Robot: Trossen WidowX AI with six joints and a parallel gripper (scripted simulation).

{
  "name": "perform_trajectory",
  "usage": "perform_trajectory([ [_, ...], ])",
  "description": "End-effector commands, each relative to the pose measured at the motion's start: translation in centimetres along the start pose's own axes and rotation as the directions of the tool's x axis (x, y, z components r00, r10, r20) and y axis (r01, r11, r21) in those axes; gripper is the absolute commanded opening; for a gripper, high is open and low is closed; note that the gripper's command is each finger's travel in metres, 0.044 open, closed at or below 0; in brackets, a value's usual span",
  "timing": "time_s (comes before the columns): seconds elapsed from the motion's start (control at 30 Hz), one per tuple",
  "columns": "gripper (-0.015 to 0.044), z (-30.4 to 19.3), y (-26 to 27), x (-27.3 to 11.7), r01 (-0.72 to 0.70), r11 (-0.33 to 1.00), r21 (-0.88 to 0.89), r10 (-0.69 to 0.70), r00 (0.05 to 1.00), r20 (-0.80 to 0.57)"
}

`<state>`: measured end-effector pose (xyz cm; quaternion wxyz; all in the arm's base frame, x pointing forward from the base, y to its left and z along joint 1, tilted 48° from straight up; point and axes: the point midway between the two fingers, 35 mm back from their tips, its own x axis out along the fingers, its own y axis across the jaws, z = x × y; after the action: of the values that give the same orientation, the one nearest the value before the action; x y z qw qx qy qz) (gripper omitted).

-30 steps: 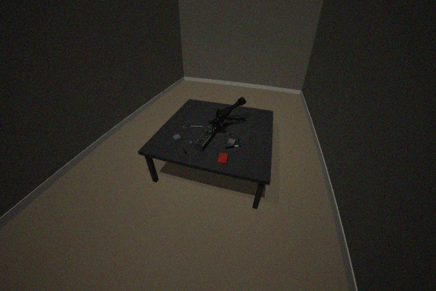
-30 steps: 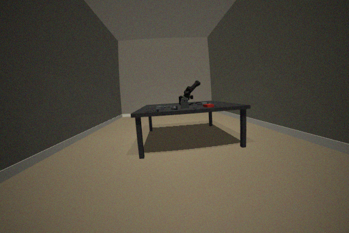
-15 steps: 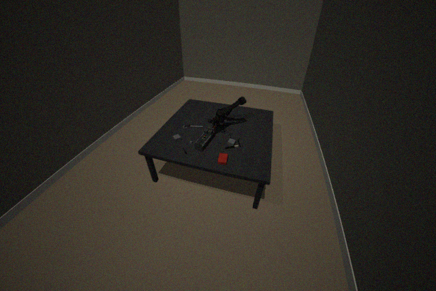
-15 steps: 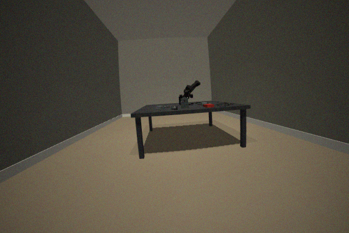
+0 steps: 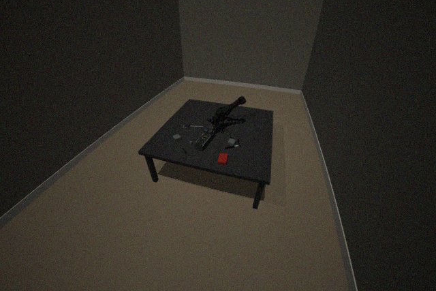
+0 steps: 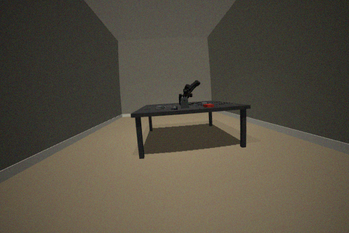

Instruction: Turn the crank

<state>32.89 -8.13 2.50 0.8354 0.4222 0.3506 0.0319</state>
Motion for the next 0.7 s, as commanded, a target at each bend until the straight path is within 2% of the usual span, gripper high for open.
perform_trajectory([
  [0.0,0.0,0.44,-0.71,-0.5,0.007,1.0,0.008,-0.007,1.0,0.014],
  [0.67,0.0,0.54,-1.66,-0.66,0.008,1.0,0.008,-0.008,1.0,0.014],
])
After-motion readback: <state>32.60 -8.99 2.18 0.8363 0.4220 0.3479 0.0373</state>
